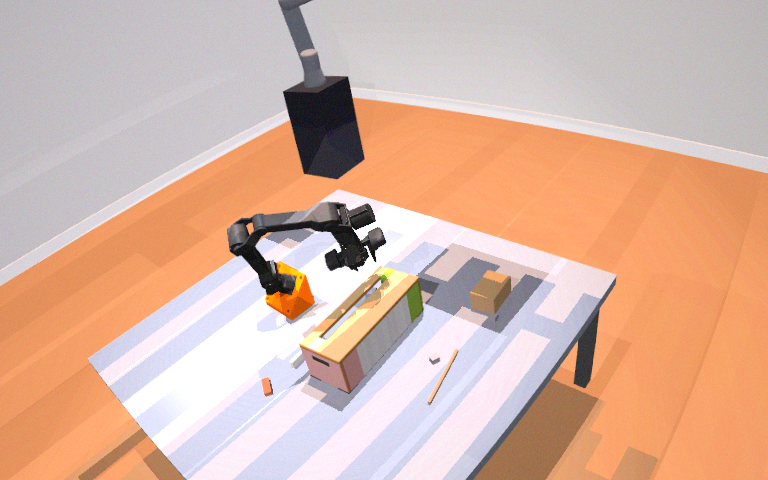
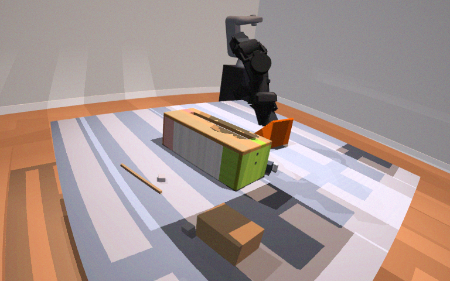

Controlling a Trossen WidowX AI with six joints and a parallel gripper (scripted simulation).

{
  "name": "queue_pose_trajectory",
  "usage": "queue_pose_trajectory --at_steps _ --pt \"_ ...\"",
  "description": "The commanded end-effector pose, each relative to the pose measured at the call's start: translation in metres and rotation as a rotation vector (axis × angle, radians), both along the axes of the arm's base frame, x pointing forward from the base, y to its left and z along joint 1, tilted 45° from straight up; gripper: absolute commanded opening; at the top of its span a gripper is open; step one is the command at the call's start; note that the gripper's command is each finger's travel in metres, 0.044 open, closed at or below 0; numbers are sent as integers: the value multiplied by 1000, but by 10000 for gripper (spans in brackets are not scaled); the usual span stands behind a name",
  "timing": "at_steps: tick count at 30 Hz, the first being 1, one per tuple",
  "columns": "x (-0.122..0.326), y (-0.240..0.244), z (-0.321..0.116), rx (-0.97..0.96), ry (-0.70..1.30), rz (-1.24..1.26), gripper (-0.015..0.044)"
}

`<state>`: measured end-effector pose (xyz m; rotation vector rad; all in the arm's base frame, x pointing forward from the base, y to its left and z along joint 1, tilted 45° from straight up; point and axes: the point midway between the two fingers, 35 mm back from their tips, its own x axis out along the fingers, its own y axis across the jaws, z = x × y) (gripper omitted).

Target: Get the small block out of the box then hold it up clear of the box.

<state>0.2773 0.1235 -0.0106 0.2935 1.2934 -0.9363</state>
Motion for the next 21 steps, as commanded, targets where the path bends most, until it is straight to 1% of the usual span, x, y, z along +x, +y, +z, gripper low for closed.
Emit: queue_pose_trajectory --at_steps 1,4,21 --pt "-8 8 -8 -88 374 832 285" --pt "-11 11 -10 -120 462 1004 285" --pt "-19 18 -16 -232 954 1804 285"
